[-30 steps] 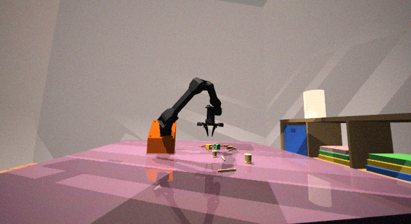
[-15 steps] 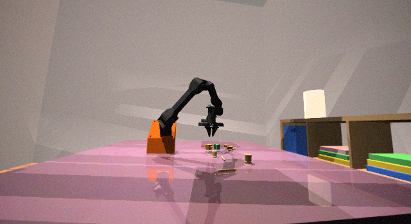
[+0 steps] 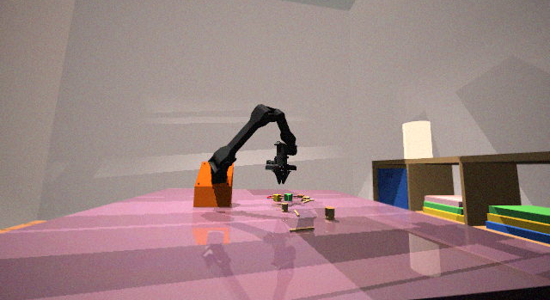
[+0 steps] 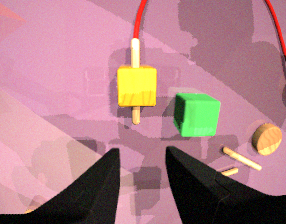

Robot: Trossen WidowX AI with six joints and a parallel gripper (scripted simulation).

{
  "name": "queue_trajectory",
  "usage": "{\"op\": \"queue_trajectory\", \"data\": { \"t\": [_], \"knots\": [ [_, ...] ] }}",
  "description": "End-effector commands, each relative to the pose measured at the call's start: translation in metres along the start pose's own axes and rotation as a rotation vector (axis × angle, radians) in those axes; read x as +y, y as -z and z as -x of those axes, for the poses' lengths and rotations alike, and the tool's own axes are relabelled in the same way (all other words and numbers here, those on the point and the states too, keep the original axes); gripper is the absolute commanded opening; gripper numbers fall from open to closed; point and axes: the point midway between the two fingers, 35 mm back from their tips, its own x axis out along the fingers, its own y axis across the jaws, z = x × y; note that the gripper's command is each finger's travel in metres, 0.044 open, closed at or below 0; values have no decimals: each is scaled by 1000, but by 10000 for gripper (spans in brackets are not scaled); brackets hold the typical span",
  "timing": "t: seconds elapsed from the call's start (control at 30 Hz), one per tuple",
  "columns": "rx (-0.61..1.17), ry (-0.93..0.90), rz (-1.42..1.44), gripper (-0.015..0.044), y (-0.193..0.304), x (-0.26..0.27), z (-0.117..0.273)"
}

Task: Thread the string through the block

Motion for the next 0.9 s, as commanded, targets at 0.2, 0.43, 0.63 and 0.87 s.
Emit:
{"op": "queue_trajectory", "data": {
  "t": [0.2,0.43,0.63,0.87],
  "knots": [
    [4,0,7,123,1,-1,-16],
    [4,0,7,123,1,-2,-27],
    [4,0,7,123,1,-2,-37],
    [5,0,7,123,1,-2,-49]
  ]
}}
